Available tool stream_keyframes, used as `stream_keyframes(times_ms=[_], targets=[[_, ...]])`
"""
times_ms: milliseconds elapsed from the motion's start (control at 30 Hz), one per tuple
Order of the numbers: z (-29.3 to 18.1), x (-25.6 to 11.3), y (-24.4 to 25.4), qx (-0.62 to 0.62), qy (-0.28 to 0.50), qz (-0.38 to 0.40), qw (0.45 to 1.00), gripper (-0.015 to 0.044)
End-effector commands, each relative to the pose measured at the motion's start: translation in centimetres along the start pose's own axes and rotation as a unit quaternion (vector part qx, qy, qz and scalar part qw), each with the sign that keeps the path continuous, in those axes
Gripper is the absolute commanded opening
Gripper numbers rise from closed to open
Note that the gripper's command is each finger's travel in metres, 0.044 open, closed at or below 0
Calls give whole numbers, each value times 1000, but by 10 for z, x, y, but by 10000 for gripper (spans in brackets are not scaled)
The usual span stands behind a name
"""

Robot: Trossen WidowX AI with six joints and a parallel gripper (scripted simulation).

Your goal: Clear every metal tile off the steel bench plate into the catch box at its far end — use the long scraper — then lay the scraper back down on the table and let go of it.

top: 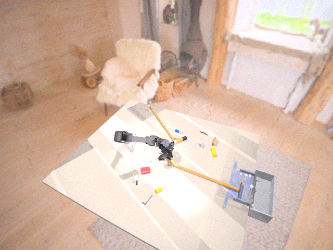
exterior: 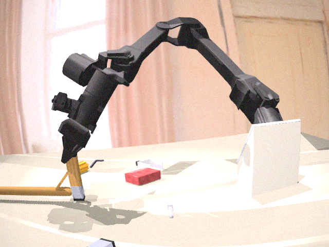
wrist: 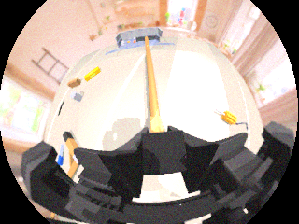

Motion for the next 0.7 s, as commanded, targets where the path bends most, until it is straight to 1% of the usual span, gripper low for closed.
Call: stream_keyframes(times_ms=[0, 667], targets=[[0, -9, -2, 6, -10, 0, 1000, 0], [-25, -27, -7, 5, -11, 1, 1000, 0]])
Point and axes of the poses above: the point midway between the two fingers, 35 mm back from their tips, its own x axis out along the fingers, its own y axis across the jaws, z = x × y, the point moved 7 cm from there along -x, back along the fingers, and after that the axes turned 10 degrees about x, right-handed, at the moved point
